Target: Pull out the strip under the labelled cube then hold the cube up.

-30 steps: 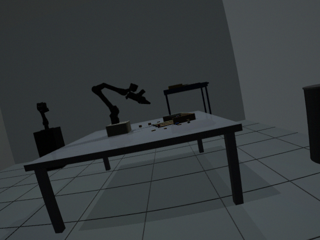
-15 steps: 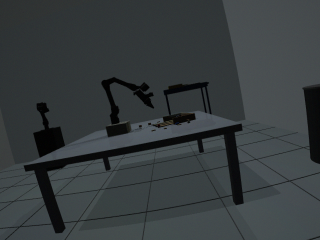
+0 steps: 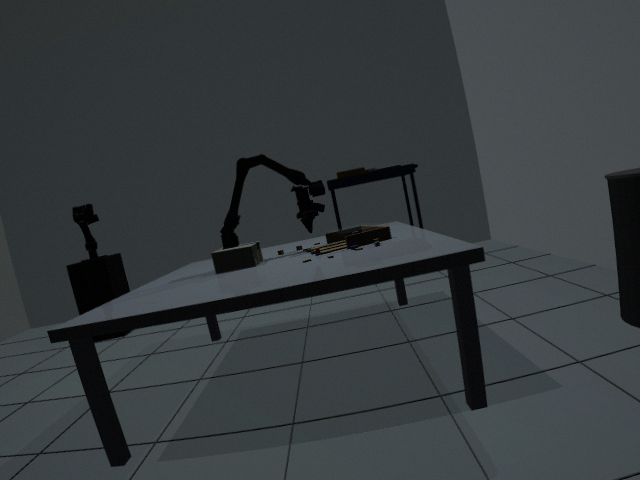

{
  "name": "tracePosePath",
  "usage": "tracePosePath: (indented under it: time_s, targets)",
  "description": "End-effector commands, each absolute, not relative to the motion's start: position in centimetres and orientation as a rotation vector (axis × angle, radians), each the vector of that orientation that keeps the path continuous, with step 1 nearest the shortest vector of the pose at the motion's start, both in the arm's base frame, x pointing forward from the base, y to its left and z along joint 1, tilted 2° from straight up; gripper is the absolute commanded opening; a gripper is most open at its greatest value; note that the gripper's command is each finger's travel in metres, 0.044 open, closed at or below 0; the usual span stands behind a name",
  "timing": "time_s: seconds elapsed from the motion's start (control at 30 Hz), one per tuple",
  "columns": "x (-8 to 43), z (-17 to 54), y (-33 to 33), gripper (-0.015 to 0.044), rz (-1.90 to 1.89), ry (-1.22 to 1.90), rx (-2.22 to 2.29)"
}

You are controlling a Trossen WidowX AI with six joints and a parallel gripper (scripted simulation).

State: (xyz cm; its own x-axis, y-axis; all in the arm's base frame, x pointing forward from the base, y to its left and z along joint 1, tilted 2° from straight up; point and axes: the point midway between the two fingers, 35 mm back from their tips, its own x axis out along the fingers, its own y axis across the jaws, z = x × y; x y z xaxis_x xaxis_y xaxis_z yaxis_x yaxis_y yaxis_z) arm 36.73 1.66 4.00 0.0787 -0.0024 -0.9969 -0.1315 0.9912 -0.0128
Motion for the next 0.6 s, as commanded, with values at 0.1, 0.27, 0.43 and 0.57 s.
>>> tracePosePath:
  time_s: [0.1,0.27,0.43,0.57]
  targets:
    - [37.0,3.6,1.8,0.0000,0.105,1.512,-0.123]
    - [37.1,2.8,1.8,0.0000,0.105,1.512,-0.123]
    - [37.2,1.9,1.8,0.0000,0.105,1.512,-0.123]
    - [37.2,1.3,1.8,0.0000,0.105,1.513,-0.123]
